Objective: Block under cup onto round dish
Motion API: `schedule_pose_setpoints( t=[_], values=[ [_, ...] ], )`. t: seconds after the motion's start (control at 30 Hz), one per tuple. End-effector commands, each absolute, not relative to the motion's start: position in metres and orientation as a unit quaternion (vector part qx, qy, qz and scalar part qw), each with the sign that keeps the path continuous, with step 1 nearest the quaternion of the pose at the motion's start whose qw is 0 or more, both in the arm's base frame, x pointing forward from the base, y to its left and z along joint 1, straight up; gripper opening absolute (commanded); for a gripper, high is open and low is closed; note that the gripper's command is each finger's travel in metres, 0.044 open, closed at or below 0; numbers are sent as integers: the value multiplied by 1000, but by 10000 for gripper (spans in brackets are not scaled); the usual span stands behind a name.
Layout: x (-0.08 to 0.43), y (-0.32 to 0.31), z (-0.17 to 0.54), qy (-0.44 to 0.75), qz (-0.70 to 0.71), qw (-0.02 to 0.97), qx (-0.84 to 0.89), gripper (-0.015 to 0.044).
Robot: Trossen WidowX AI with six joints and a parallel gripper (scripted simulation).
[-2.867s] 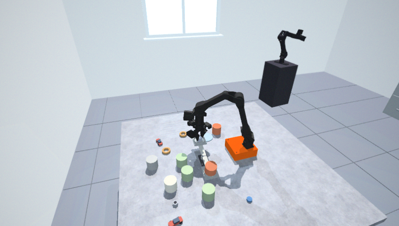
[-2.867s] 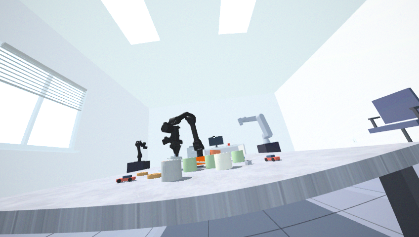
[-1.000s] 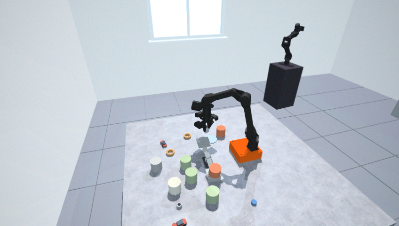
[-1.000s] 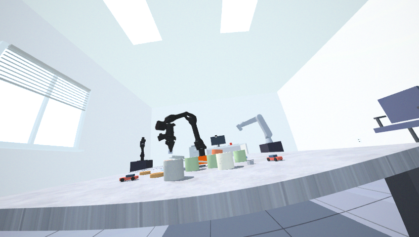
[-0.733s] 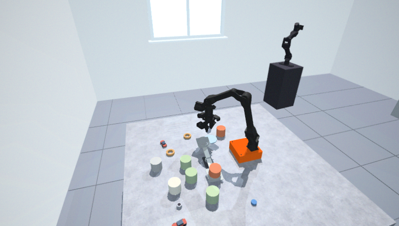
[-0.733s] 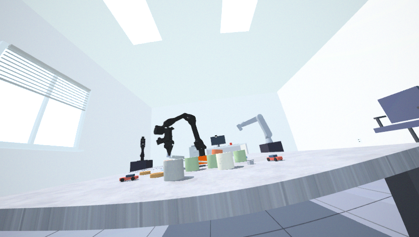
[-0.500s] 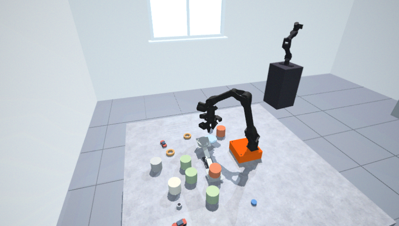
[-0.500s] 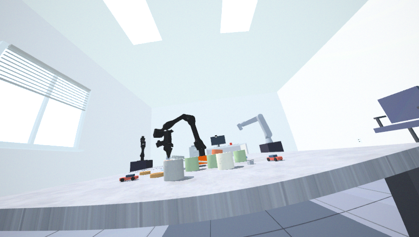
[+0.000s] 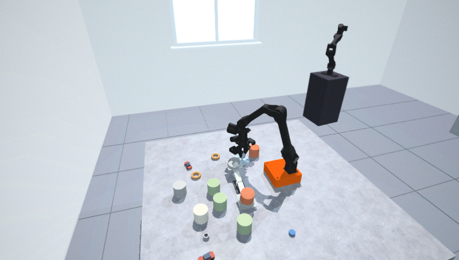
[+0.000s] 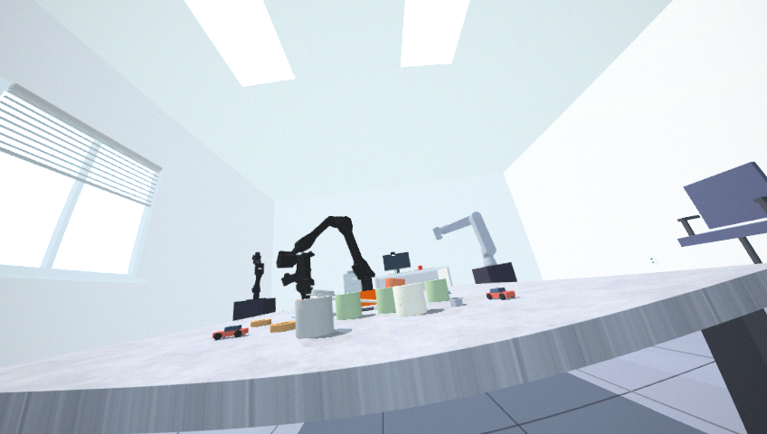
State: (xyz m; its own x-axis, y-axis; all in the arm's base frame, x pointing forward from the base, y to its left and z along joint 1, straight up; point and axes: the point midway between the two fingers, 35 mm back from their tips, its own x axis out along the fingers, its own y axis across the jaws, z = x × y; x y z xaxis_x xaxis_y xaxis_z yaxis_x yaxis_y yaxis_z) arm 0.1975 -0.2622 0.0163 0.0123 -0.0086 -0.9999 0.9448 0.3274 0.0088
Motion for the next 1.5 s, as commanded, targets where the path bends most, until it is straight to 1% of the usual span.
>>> schedule_pose_setpoints(
  t=[0.0,0.47,1.03,1.27,1.47],
  values=[
    [198,-264,13,568,-412,585,406,0],
    [198,-265,-6,568,-412,585,406,0],
    [203,-265,1,568,-415,588,400,440],
    [198,-264,50,568,-413,586,405,440],
    [197,-263,57,568,-412,586,406,440]
  ],
)
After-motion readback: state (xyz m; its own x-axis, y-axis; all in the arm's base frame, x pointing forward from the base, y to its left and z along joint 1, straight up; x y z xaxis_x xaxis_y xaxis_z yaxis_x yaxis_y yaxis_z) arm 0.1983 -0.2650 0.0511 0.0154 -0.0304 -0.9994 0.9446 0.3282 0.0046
